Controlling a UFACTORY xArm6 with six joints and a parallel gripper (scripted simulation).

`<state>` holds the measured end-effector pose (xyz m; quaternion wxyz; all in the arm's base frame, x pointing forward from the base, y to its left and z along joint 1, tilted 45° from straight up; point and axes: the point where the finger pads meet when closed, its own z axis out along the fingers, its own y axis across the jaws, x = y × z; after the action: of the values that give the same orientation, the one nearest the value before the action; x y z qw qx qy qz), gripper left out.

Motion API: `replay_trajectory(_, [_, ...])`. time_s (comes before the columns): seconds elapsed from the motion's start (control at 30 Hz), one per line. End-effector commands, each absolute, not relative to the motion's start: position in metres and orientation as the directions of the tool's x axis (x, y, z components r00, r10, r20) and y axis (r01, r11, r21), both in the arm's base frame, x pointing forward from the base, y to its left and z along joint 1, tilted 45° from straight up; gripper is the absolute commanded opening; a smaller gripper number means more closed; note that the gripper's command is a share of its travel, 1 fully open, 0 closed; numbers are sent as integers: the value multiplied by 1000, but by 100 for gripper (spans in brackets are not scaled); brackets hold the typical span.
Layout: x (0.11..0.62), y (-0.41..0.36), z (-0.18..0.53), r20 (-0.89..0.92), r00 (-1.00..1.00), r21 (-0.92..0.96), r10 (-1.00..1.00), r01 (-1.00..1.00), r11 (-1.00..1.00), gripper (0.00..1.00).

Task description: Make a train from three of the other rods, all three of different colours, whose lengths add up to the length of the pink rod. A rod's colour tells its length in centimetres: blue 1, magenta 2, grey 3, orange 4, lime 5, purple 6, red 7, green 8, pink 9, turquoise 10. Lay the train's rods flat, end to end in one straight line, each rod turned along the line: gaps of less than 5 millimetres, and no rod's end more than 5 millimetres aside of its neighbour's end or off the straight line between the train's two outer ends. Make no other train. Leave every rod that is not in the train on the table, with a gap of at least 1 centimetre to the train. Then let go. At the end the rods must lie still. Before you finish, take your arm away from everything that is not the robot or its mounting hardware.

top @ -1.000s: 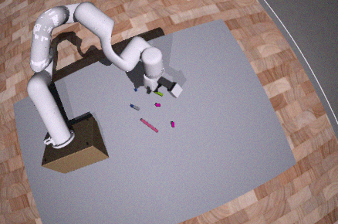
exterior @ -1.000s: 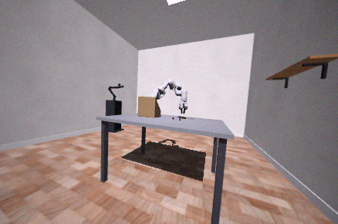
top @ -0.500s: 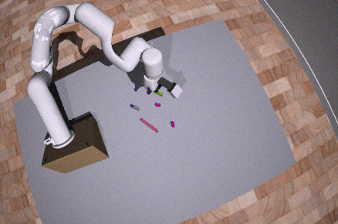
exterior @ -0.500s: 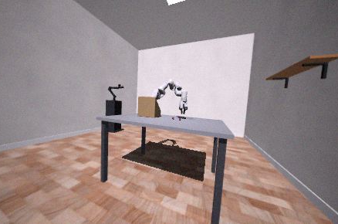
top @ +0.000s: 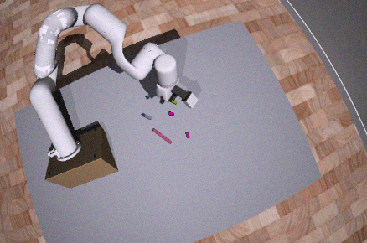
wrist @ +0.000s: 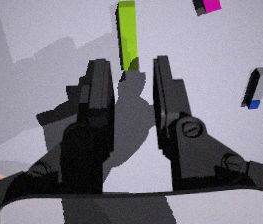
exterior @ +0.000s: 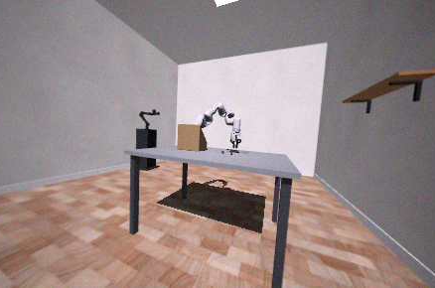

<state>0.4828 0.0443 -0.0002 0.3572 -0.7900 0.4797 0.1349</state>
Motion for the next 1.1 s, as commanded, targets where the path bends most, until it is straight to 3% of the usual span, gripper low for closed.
replay_trajectory(0.0, [485,48,-5,-554,504,-437,-663,-854,-283,24])
replay_trajectory(1.07, [488,64,-21,-554,504,-437,-663,-854,-283,24])
